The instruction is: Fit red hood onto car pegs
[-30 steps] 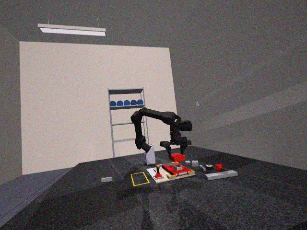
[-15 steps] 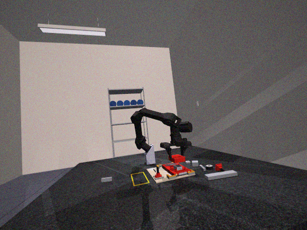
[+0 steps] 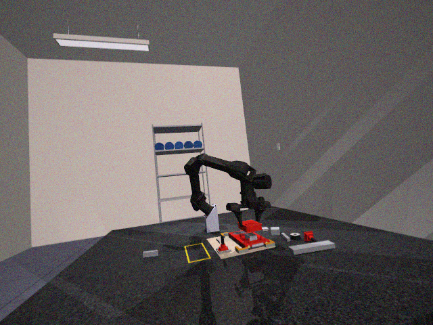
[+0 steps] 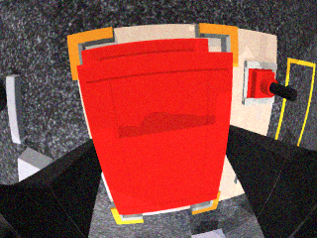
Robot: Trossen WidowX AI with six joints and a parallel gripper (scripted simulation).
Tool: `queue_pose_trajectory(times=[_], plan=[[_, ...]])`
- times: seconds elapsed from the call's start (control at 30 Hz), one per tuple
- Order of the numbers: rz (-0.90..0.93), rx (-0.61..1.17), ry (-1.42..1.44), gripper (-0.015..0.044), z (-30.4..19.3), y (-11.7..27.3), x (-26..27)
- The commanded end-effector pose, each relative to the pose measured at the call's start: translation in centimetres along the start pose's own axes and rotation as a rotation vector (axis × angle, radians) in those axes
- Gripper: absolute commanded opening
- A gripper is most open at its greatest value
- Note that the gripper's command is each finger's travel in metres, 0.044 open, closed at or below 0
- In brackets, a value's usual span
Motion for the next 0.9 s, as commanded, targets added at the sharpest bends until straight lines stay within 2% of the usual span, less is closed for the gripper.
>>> queue_pose_trajectory(times=[0.0, 0.87], plan=[[-0.005, 0.003, 0.006, 0.0000, -0.1, -0.4, -0.1], [-0.006, 0.003, 0.005, 0.0000, 0.0, -1.7, 0.1]])
Point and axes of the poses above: the point midway between the two fingers, 35 mm back from their tips, its own y axis back along the fingers, its own x axis across the jaws, z = x × y, the point moved 1 cm from there along y, back along the fingers, and after that the axes turned 1 degree about -y, right-handed, at the moved point
